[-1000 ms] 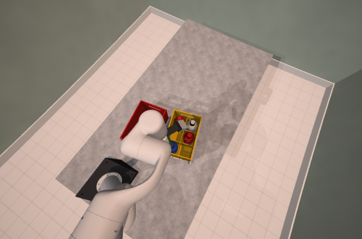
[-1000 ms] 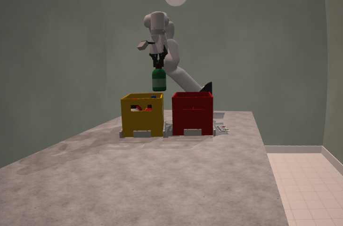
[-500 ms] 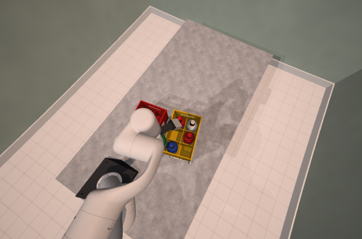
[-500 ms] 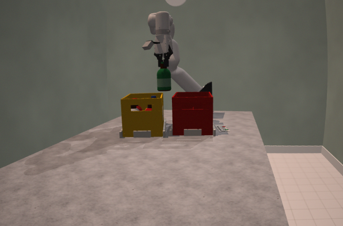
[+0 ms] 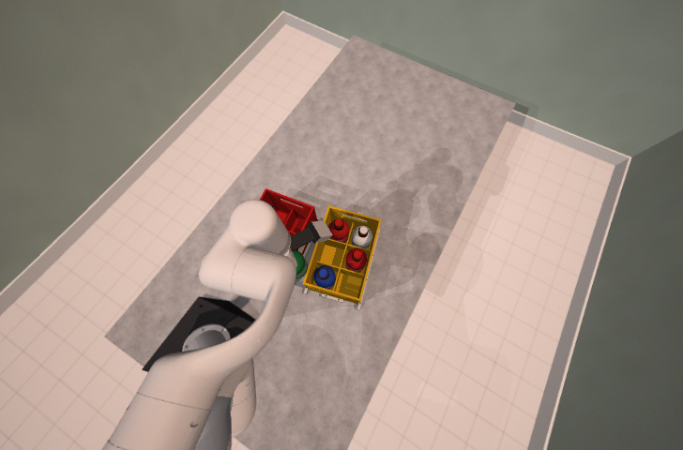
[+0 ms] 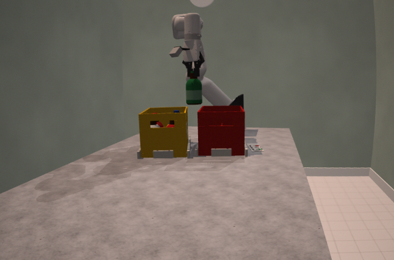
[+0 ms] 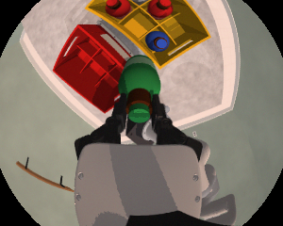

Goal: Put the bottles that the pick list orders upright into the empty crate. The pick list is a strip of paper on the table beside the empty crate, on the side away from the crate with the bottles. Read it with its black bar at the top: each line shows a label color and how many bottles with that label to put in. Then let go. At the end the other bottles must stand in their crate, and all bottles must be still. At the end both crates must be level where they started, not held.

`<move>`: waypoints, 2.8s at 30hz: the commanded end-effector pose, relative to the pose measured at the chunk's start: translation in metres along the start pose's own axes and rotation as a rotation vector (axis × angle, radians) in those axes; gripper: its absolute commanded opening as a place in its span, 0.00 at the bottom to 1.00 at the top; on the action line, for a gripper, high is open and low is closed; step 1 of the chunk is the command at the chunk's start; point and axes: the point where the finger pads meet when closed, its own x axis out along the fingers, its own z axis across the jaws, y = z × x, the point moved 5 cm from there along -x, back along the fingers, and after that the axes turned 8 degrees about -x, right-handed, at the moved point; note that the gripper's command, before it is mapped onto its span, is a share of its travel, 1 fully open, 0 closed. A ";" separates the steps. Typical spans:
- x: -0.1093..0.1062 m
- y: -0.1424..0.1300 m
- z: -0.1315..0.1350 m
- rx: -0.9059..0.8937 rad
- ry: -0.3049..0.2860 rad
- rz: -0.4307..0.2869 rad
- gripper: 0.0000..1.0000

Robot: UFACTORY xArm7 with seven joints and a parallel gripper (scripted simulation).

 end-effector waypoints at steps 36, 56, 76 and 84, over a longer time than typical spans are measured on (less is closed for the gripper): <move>-0.002 -0.045 -0.055 -0.001 0.003 0.003 0.00; -0.002 -0.054 -0.067 -0.001 0.003 0.003 0.00; -0.002 -0.053 -0.065 -0.001 0.003 0.003 0.00; -0.002 -0.052 -0.065 -0.001 0.003 0.003 0.00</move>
